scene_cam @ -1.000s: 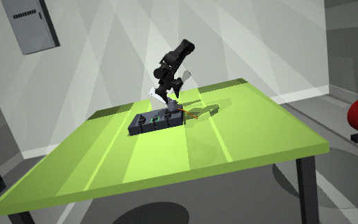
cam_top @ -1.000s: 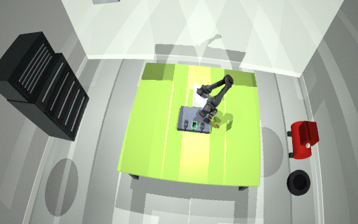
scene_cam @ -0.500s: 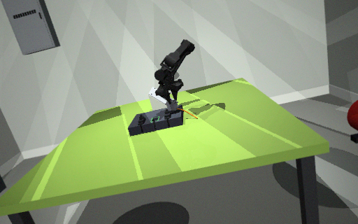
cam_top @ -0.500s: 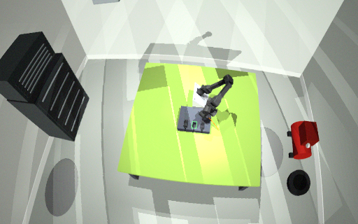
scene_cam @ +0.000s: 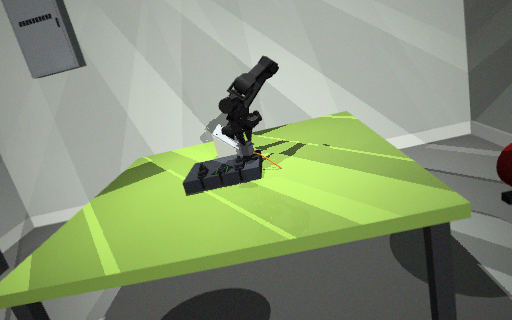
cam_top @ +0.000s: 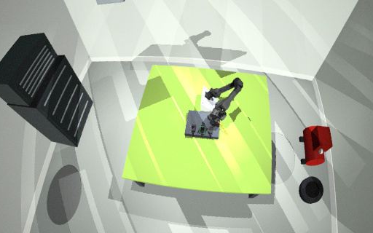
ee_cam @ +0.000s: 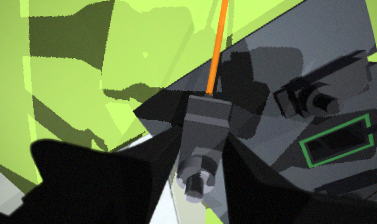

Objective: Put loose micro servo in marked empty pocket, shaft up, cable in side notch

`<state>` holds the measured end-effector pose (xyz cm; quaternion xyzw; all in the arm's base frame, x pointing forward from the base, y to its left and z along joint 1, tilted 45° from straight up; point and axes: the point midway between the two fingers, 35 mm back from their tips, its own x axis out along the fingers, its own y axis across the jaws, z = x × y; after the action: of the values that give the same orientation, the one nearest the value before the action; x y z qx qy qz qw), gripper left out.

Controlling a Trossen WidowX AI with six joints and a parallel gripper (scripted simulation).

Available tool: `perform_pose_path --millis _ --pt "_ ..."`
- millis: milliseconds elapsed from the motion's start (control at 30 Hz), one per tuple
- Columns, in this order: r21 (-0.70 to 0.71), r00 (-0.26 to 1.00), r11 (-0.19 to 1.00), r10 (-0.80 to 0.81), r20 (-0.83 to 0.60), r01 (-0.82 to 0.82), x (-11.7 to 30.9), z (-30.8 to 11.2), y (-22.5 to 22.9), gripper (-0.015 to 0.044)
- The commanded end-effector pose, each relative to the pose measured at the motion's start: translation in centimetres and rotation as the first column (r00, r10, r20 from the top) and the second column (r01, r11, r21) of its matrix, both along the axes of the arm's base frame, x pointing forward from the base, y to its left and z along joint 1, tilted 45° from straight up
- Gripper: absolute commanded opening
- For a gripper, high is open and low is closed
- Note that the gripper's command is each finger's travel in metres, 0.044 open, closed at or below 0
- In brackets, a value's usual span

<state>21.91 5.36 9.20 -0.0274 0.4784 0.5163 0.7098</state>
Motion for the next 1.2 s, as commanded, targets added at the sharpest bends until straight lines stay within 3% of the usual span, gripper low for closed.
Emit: perform_pose_path --millis 0,767,1167 --pt "-0.007 1.000 1.000 -0.005 0.014 0.005 0.0 1.2 -1.2 0.0000" --pt "-0.007 1.000 1.000 -0.005 0.014 0.005 1.0 1.1 -1.9 0.0000" --pt "-0.010 1.000 1.000 -0.005 0.015 0.005 1.0 -2.6 -5.6 0.0000"
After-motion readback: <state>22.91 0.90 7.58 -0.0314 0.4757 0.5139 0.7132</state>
